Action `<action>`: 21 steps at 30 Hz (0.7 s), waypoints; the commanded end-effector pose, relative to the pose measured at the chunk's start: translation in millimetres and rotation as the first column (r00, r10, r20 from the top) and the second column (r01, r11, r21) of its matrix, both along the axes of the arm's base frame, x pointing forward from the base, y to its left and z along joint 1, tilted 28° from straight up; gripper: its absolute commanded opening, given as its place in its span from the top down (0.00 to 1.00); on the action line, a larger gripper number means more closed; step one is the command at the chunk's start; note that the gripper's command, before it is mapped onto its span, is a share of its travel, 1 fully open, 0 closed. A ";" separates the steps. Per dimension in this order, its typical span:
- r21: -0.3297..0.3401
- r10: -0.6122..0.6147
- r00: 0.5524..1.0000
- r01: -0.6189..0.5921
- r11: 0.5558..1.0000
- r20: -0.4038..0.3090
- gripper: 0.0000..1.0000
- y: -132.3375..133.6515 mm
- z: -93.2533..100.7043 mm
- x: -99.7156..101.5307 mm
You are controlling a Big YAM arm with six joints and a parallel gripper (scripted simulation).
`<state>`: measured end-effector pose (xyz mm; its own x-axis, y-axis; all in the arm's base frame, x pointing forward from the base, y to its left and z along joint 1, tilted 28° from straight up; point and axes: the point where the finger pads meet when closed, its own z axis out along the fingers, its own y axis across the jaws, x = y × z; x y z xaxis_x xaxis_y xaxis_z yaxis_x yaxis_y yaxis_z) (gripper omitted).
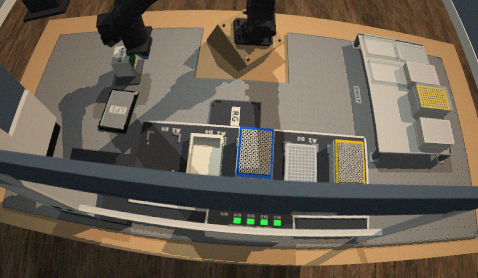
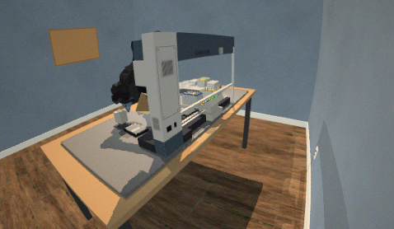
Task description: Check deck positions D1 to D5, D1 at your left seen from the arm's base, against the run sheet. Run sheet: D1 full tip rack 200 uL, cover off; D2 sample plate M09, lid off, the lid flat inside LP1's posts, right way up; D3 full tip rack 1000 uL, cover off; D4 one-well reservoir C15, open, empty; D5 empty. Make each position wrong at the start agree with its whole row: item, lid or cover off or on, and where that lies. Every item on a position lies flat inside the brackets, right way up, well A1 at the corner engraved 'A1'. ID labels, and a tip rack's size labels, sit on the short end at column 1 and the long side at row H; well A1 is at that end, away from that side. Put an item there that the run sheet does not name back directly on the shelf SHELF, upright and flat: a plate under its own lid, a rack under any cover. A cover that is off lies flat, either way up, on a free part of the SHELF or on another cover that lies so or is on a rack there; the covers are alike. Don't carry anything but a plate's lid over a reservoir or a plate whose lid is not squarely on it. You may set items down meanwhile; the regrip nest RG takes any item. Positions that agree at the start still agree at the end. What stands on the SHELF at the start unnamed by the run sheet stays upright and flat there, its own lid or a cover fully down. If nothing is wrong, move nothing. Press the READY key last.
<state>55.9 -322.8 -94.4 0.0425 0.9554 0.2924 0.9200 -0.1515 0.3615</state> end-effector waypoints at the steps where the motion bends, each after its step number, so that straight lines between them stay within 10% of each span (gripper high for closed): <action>1: -0.028 -0.017 1.000 0.017 0.999 0.000 1.00 -26.8 4.8 -4.3; 21: -0.029 -0.019 1.000 0.019 0.999 0.000 1.00 -43.3 0.0 -6.9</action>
<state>55.4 -341.4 -99.4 0.0424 0.9561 0.2898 0.9200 -0.1504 0.3618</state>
